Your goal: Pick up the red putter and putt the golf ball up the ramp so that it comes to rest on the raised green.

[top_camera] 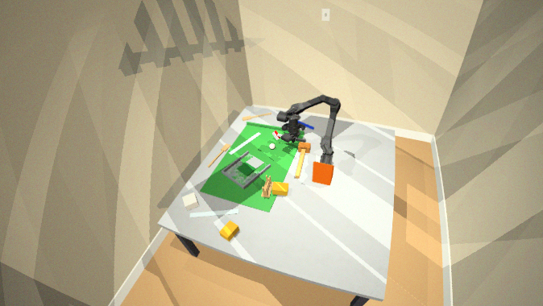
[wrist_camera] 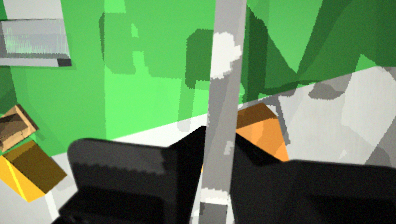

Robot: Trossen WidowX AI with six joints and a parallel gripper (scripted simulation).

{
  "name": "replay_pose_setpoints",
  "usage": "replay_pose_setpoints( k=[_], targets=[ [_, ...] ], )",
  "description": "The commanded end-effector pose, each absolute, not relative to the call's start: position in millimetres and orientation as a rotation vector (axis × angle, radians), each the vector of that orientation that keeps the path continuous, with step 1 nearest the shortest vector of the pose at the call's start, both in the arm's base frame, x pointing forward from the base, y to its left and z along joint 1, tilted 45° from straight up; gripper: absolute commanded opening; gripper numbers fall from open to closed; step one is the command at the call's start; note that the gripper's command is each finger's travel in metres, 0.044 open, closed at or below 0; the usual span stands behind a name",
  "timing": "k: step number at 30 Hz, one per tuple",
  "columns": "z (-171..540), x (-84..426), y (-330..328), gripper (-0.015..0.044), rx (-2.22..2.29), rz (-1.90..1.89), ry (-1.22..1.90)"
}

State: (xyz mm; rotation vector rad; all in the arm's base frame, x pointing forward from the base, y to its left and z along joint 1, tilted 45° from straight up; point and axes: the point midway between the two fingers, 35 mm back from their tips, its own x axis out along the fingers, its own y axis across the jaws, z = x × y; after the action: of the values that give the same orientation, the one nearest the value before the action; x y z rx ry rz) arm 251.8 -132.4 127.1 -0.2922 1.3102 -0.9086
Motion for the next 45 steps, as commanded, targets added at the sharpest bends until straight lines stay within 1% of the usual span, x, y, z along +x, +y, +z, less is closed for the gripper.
replay_pose_setpoints(
  k=[1,24,35,45],
  targets=[
    [120,251,-140,0.0,-0.301,-0.908,1.309],
    [99,250,-161,0.0,-0.302,-0.909,1.309],
    [103,250,-160,0.0,-0.299,-0.916,1.305],
    [120,238,-180,0.0,-0.303,-0.91,1.308]
  ],
)
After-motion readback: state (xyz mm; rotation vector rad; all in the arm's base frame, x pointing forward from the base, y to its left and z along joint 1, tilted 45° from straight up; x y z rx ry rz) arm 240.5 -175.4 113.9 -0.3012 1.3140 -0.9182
